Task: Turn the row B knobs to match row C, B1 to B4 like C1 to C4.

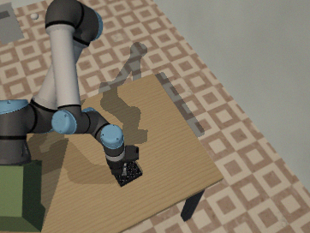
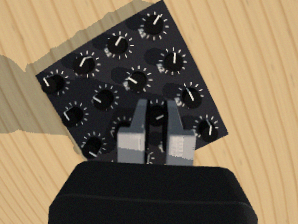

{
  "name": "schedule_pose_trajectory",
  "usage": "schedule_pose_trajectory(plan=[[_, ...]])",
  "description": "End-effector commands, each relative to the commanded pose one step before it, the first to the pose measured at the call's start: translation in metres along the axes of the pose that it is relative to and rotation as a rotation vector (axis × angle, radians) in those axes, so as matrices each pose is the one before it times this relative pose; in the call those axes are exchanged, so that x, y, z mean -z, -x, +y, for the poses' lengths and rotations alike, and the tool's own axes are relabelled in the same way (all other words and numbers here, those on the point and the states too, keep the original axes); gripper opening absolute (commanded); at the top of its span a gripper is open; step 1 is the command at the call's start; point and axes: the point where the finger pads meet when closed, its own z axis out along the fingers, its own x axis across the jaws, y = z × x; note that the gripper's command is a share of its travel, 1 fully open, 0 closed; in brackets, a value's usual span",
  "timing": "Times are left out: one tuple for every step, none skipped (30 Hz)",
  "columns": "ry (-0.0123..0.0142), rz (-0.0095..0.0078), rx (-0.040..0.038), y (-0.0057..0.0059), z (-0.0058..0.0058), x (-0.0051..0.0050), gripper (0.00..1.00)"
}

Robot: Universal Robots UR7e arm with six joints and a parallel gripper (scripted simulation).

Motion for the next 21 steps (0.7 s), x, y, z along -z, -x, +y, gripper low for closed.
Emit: schedule_pose_trajectory(plan=[[-0.00230,0.00479,-0.11466,-0.00008,-0.00039,0.00035,0.30],[0.00000,0.00000,-0.02099,0.00000,0.00000,0.00000,0.30],[0.00000,0.00000,-0.02109,0.00000,0.00000,0.00000,0.30],[0.00000,0.00000,-0.02118,0.00000,0.00000,0.00000,0.30],[0.00000,0.00000,0.00000,0.00000,0.00000,0.00000,0.30],[0.00000,0.00000,0.00000,0.00000,0.00000,0.00000,0.30],[0.00000,0.00000,-0.02125,0.00000,0.00000,0.00000,0.30],[0.00000,0.00000,-0.02129,0.00000,0.00000,0.00000,0.30],[0.00000,0.00000,-0.02132,0.00000,0.00000,0.00000,0.30],[0.00000,0.00000,-0.02132,0.00000,0.00000,0.00000,0.30],[0.00000,0.00000,-0.02131,0.00000,0.00000,0.00000,0.30],[0.00000,0.00000,-0.02128,0.00000,0.00000,0.00000,0.30],[0.00000,0.00000,-0.02122,0.00000,0.00000,0.00000,0.30],[0.00000,0.00000,-0.02116,0.00000,0.00000,0.00000,0.30],[0.00000,0.00000,-0.02106,0.00000,0.00000,0.00000,0.30],[0.00000,0.00000,-0.02095,0.00000,0.00000,0.00000,0.30],[0.00000,0.00000,-0.02083,0.00000,0.00000,0.00000,0.30],[0.00000,0.00000,-0.02067,0.00000,0.00000,0.00000,0.30],[0.00000,0.00000,-0.02051,0.00000,0.00000,0.00000,0.30],[0.00000,0.00000,-0.02032,0.00000,0.00000,0.00000,0.30],[0.00000,0.00000,-0.02012,0.00000,0.00000,0.00000,0.30]])
